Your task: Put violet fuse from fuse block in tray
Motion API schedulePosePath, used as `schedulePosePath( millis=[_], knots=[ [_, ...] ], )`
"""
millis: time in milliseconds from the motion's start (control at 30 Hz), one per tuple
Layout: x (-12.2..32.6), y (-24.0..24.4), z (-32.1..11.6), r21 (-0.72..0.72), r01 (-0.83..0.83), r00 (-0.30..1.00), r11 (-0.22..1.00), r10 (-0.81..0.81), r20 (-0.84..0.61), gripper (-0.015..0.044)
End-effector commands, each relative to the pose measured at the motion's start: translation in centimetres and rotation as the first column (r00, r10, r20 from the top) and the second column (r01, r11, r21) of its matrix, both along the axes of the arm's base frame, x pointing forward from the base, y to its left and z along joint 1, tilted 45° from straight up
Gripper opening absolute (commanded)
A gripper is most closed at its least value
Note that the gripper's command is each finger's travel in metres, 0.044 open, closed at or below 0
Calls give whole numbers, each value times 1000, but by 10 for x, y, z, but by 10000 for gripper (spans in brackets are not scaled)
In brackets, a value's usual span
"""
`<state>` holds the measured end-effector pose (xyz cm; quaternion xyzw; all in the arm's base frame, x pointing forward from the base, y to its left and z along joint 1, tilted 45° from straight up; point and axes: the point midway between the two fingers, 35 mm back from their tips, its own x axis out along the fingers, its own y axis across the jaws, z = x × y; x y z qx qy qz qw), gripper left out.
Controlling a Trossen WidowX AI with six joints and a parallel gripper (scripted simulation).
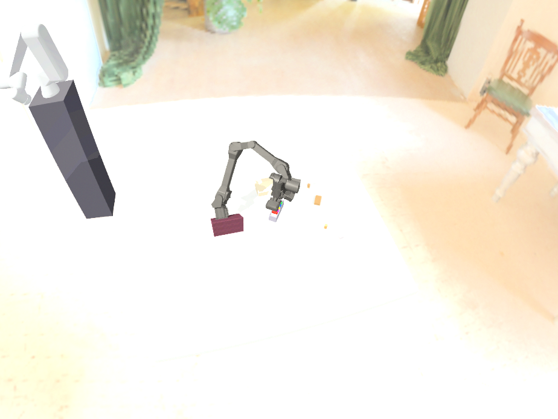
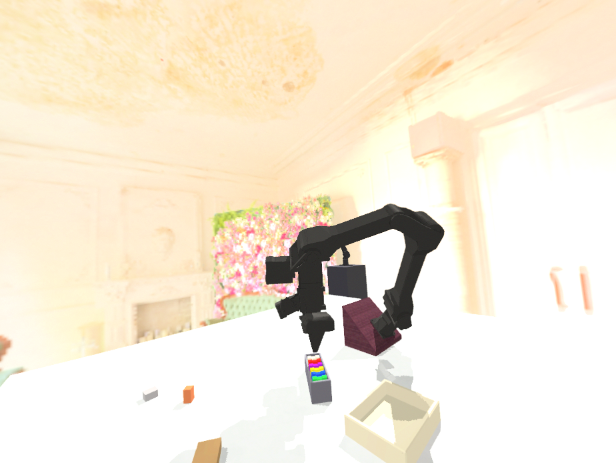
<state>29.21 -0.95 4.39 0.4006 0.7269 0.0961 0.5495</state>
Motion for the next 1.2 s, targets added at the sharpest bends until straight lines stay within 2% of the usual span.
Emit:
schedulePosePath(
  millis=[0, 1167],
  knots=[
    [-1, 4, -4, 4, 3, 1000, 1000, -3, -4, 65],
    [-2, 22, -22, 6, 3, 1000, 1000, -3, -3, 65]
  ],
)
